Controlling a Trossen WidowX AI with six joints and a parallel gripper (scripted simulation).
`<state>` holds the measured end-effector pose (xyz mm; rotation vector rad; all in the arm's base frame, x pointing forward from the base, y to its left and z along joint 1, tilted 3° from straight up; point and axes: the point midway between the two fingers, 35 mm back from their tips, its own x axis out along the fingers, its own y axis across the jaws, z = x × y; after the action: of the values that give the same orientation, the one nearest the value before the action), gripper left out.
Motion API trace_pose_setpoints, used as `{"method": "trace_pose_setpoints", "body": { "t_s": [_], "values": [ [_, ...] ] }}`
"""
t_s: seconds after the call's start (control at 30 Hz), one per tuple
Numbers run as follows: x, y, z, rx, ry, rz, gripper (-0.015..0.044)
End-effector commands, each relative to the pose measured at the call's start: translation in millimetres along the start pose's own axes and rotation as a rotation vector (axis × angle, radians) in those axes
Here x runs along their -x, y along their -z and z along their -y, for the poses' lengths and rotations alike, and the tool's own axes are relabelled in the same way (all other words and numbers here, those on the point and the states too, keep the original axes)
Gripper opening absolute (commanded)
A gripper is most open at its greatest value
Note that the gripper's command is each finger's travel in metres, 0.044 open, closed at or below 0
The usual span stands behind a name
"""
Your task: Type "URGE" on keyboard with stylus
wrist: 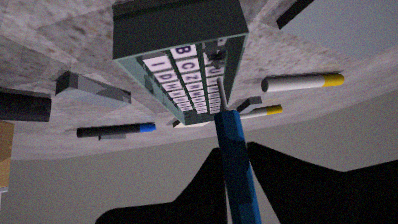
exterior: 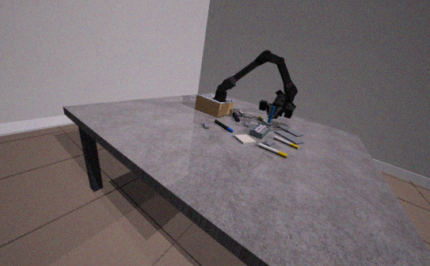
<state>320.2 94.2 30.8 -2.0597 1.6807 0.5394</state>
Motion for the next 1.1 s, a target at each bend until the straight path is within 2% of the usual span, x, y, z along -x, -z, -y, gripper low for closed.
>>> {"method": "trace_pose_setpoints", "body": {
  "t_s": [0.0, 0.87, 1.07],
  "values": [
    [-2, -2, 0, 0.005, 0.004, -0.004, 0.0081],
    [-6, -9, 0, 0.005, 0.004, -0.004, 0.0081],
    [5, 9, 1, 0.005, 0.004, -0.004, 0.0081]
  ]
}}
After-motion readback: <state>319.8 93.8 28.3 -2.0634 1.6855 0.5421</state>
